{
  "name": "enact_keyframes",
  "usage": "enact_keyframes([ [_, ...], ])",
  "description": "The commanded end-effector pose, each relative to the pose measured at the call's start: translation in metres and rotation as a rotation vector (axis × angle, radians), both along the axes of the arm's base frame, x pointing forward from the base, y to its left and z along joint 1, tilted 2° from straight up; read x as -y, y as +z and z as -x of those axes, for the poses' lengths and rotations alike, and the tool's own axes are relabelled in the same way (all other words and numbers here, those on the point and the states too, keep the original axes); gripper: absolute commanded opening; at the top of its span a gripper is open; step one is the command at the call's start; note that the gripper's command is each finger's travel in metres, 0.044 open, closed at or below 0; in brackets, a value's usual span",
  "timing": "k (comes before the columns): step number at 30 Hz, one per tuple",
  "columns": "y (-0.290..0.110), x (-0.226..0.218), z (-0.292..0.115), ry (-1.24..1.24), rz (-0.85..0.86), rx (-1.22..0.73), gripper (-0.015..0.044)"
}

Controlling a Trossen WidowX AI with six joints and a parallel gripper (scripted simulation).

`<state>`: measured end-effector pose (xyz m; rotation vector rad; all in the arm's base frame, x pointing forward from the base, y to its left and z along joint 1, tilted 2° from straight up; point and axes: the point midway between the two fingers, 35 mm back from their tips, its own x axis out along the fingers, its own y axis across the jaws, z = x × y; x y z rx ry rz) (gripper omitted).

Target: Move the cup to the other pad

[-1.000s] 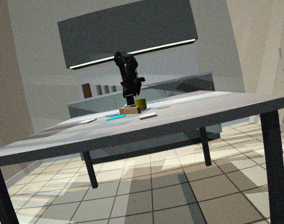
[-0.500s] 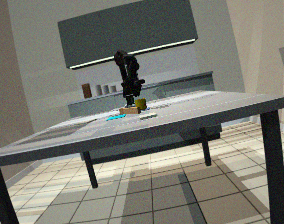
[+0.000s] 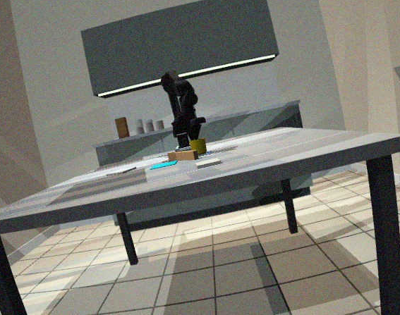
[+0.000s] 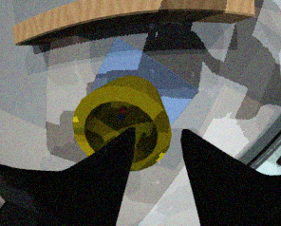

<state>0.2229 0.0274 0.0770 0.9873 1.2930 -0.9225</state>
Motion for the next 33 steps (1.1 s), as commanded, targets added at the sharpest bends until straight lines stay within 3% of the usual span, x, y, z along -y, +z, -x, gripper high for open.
enact_keyframes([
  [1,-0.007,0.001,0.0,-0.006,0.005,-0.002,0.0167],
  [21,-0.033,0.001,0.001,-0.006,0.005,-0.002,0.0167],
  [33,-0.032,0.0,0.001,0.0,0.001,-0.004,0.0087],
])
